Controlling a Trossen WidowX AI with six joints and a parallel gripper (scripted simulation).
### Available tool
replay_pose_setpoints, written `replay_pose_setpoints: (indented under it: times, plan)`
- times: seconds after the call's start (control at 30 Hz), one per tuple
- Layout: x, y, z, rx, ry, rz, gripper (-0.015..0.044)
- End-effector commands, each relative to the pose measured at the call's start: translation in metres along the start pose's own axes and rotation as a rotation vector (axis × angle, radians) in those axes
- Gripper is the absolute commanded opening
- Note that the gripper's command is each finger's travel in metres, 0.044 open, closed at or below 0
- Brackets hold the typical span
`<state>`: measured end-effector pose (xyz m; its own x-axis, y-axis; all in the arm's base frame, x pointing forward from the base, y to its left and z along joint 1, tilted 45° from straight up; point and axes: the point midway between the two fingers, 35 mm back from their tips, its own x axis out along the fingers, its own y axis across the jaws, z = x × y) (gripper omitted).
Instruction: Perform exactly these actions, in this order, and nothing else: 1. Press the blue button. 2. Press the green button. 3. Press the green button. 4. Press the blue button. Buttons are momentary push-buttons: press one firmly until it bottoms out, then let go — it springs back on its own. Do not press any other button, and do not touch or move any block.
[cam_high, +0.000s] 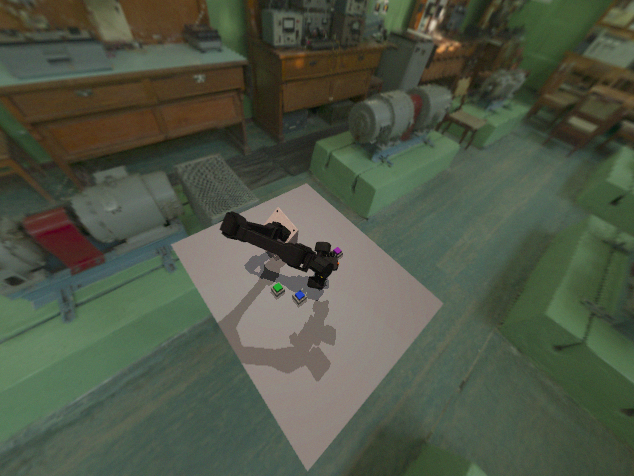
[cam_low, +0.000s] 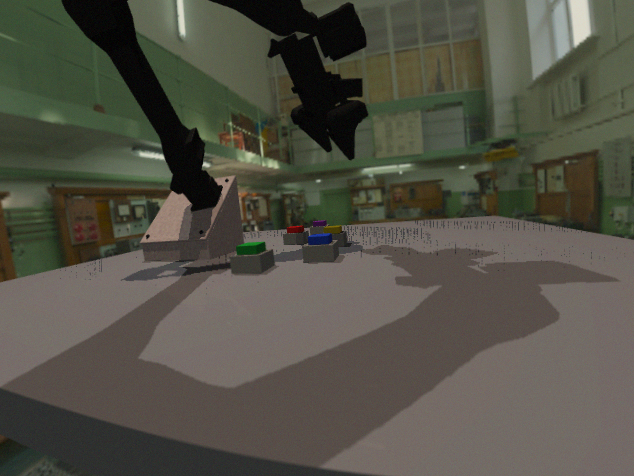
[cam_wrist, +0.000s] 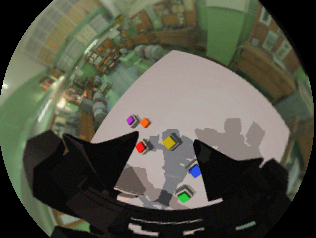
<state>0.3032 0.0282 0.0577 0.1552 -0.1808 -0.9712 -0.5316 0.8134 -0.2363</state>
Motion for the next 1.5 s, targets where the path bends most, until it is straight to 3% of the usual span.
replay_pose_setpoints:
  times: [0.0, 0.1, 0.4, 0.6, 0.9, 1.47]
  plan:
    - [-0.013, -0.059, -0.062, 0.458, 0.315, -0.372, 0.0400]
    - [-0.023, -0.077, -0.078, 0.568, 0.375, -0.517, 0.0400]
    - [-0.023, -0.077, -0.078, 0.571, 0.376, -0.521, 0.0400]
    - [0.024, -0.099, -0.106, 0.571, 0.377, -0.523, 0.0242]
    - [0.026, -0.099, -0.108, 0.571, 0.377, -0.524, 0.0020]
    - [0.038, -0.105, -0.114, 0.571, 0.377, -0.523, 0.0020]
